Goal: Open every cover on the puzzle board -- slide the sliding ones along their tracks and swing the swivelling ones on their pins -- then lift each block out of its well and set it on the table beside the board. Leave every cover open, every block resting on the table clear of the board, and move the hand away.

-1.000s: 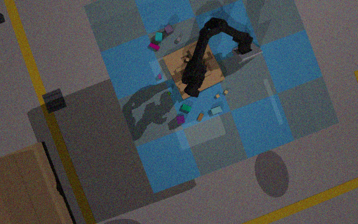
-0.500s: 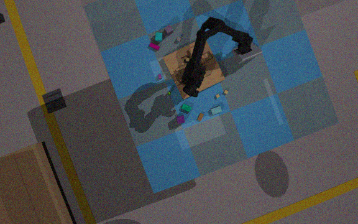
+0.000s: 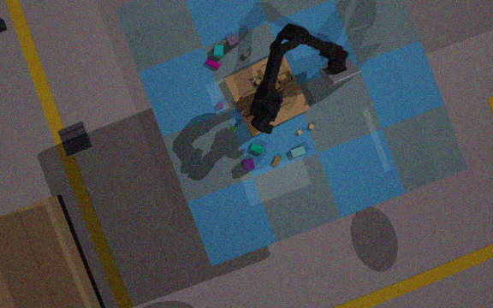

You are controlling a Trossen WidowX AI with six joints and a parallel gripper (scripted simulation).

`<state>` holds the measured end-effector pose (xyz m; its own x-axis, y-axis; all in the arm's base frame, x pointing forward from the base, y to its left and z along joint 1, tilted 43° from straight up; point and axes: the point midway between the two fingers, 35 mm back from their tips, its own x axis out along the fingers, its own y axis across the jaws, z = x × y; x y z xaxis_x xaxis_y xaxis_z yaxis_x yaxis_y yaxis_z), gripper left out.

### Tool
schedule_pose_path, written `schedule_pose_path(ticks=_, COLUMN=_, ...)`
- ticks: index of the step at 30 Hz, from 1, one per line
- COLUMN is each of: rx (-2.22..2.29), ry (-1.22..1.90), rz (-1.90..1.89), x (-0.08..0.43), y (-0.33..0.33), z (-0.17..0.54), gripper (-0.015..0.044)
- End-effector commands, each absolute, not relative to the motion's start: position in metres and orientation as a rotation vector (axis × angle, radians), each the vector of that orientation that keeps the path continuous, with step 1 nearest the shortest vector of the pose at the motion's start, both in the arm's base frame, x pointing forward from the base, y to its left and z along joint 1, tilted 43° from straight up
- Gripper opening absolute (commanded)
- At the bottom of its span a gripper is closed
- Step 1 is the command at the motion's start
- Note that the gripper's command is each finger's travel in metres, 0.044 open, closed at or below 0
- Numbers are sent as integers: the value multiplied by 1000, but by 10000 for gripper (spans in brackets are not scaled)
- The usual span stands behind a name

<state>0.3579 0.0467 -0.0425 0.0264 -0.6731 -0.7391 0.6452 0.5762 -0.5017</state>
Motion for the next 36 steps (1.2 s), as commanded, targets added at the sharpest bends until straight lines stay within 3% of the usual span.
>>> schedule_pose_path(ticks=1, rx=-39, ry=1163, rz=-1023, x=357, y=44, z=-45, gripper=0)
schedule_pose_path(ticks=36, rx=-38, ry=1161, rz=-1023, x=393, y=40, z=-43, gripper=0)
